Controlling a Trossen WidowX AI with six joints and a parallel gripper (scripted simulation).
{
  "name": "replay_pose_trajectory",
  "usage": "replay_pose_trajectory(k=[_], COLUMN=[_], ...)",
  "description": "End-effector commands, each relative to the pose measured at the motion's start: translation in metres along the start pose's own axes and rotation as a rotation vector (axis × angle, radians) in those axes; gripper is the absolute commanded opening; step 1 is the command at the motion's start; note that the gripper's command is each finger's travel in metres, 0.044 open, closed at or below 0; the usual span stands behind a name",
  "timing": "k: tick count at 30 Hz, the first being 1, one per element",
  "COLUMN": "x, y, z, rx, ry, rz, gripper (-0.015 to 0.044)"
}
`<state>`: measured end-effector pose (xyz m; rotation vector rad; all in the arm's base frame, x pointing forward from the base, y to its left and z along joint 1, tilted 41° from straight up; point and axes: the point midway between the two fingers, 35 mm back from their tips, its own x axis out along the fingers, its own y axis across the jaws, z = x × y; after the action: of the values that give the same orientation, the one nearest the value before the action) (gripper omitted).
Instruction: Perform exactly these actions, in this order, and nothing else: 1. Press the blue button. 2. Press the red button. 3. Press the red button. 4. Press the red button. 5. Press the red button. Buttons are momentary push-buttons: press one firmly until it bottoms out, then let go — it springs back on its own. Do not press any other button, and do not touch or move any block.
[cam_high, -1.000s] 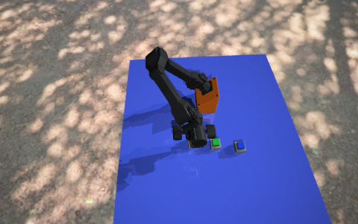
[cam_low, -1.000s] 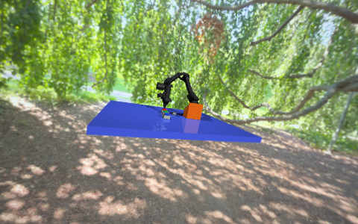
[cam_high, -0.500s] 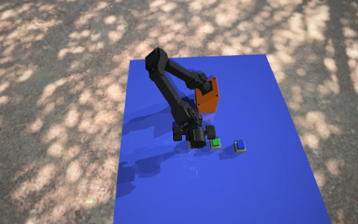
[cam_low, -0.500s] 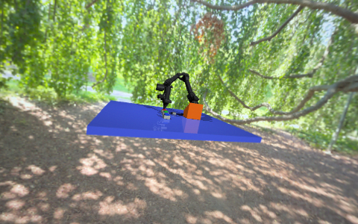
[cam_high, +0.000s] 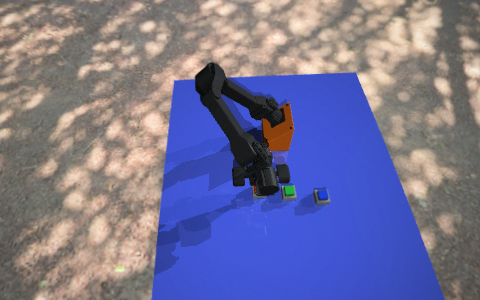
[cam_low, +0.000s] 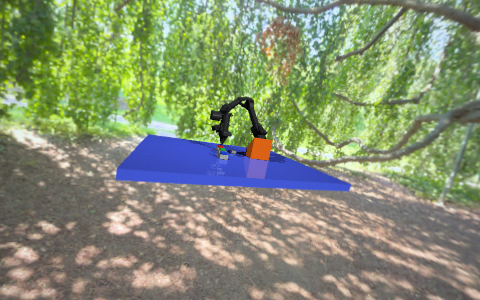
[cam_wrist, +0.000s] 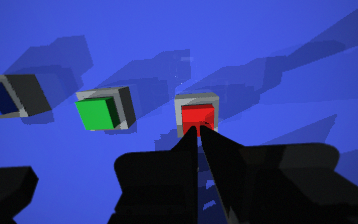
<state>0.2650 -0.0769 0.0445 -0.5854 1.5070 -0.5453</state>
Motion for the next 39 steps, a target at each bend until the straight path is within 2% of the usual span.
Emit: replay_pose_trajectory(k=[1,27,39], x=[-0.019,0.013,0.014], y=[-0.001,-0.001,-0.001], z=[0.003,0.003,0.003], rx=[0.011,0.011,0.011], ry=[-0.013,-0.013,-0.013], rz=[0.000,-0.001,-0.001], gripper=[0.0020,0.0020,0.0020])
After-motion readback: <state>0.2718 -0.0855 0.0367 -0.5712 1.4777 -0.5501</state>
